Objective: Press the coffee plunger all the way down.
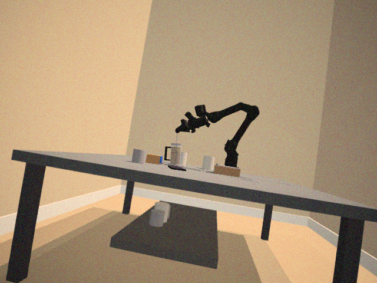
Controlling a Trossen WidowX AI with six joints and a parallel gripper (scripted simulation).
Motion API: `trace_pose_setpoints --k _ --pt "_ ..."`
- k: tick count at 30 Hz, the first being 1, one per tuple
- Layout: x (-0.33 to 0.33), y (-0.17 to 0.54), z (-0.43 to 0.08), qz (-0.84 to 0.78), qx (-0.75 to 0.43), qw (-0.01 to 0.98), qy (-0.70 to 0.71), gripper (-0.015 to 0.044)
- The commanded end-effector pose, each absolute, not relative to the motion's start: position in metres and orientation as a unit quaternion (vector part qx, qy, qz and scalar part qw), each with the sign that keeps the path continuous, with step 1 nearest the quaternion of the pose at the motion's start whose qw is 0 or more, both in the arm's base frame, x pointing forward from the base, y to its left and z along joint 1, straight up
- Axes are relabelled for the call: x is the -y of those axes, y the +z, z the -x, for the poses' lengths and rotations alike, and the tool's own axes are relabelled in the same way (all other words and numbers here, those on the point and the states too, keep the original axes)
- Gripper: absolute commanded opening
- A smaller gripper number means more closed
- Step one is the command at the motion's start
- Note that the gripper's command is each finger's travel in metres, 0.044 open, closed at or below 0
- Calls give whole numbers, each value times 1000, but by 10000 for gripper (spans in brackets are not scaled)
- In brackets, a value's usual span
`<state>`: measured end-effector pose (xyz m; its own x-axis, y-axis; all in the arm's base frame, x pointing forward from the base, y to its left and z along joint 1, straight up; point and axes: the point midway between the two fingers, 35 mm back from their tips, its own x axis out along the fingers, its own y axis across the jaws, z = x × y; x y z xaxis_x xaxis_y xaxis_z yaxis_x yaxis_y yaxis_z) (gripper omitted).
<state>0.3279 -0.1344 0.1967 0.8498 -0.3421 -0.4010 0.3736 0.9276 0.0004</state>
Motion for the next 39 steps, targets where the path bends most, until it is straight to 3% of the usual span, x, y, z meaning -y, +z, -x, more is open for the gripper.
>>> trace_pose_setpoints --k 1,39 --pt "133 161 -323 -50 -242 951 -186 123" --pt "139 142 -343 -50 -241 951 -186 123"
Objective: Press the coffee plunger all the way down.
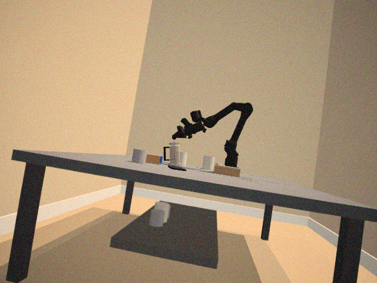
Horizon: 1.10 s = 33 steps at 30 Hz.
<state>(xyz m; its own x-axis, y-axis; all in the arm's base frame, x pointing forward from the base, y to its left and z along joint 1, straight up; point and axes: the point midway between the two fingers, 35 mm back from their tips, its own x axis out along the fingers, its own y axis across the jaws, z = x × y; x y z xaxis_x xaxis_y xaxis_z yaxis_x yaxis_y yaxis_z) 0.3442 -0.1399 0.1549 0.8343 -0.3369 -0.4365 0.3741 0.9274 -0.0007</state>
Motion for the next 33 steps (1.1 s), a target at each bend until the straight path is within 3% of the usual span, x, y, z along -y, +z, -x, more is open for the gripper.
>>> trace_pose_setpoints --k 1,33 --pt "139 142 -343 -50 -241 951 -186 123" --pt "141 150 -347 -45 -232 954 -185 123"
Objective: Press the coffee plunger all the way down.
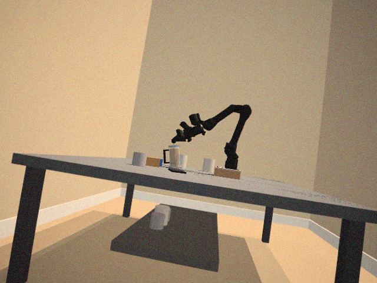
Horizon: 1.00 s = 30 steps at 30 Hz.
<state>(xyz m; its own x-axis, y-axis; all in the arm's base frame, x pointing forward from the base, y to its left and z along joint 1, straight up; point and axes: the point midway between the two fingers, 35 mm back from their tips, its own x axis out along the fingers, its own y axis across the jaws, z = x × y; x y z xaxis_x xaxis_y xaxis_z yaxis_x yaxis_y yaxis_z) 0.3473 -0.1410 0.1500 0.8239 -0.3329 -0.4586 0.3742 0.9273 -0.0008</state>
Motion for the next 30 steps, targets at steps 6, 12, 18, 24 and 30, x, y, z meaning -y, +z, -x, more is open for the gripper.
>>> trace_pose_setpoints --k 6,12,18,24,30 --pt "141 150 -347 -45 -232 954 -185 123" --pt "141 150 -347 -45 -232 954 -185 281" --pt "141 150 -347 -45 -232 954 -185 438" --pt "140 162 -343 -46 -234 953 -185 440" --pt "129 221 -313 -49 -241 951 -186 440"
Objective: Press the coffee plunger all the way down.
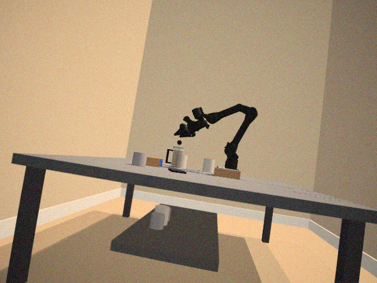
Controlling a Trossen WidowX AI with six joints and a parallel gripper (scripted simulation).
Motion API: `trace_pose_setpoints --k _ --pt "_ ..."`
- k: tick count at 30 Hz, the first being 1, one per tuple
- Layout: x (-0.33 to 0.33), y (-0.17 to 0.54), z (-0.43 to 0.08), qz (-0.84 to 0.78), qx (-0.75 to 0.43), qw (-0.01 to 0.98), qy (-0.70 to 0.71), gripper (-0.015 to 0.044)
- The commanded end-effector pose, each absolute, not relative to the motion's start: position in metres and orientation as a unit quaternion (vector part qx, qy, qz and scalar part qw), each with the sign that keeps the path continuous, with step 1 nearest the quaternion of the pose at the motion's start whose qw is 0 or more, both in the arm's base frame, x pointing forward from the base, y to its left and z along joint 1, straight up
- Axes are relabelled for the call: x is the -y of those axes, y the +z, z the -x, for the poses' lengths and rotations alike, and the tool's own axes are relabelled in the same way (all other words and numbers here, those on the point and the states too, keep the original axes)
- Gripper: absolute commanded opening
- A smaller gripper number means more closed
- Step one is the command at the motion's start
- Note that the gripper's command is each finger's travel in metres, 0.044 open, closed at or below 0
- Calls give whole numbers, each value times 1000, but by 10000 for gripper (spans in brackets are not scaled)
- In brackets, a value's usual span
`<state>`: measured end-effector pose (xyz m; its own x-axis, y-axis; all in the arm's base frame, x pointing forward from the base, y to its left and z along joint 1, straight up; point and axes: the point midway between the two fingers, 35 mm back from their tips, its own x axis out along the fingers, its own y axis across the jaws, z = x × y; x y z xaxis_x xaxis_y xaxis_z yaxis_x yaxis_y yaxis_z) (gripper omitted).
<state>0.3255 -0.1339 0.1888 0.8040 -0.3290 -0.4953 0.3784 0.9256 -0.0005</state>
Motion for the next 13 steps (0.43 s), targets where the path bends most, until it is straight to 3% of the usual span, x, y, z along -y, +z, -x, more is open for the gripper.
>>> trace_pose_setpoints --k 1,13 --pt "127 227 -308 -50 -242 951 -186 440" --pt "127 223 -307 -50 -242 951 -186 440"
